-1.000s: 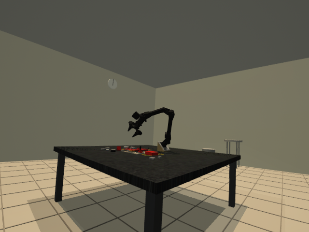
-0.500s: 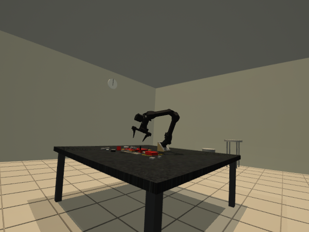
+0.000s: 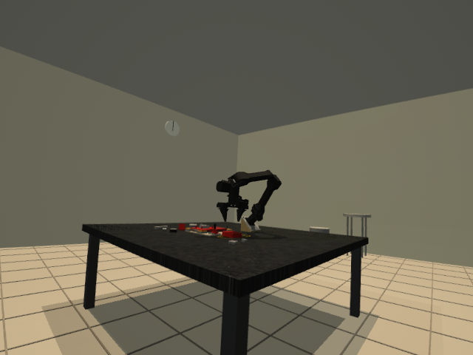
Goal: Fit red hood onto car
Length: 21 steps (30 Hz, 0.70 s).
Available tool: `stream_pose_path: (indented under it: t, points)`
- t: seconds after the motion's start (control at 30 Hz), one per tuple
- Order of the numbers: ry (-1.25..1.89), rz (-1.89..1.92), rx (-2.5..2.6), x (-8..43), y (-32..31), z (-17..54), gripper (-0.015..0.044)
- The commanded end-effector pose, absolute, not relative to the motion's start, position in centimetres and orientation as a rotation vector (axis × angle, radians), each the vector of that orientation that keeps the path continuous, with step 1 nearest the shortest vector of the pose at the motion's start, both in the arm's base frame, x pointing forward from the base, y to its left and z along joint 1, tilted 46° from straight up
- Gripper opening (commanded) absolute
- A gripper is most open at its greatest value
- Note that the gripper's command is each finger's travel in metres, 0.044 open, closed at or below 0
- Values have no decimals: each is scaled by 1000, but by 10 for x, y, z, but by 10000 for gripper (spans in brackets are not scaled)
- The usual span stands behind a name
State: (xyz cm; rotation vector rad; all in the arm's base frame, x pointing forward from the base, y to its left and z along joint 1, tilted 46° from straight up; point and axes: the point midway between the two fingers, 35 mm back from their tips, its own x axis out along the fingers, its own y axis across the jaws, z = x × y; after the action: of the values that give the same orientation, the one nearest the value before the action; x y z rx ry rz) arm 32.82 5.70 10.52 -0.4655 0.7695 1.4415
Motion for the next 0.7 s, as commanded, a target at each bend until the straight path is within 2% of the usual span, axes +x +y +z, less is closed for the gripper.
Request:
stream_pose_path:
  t: [0.0,0.67]
  points:
    - [750,1462,-467,327,61,109,440]
    - [751,1462,-467,327,69,100,440]
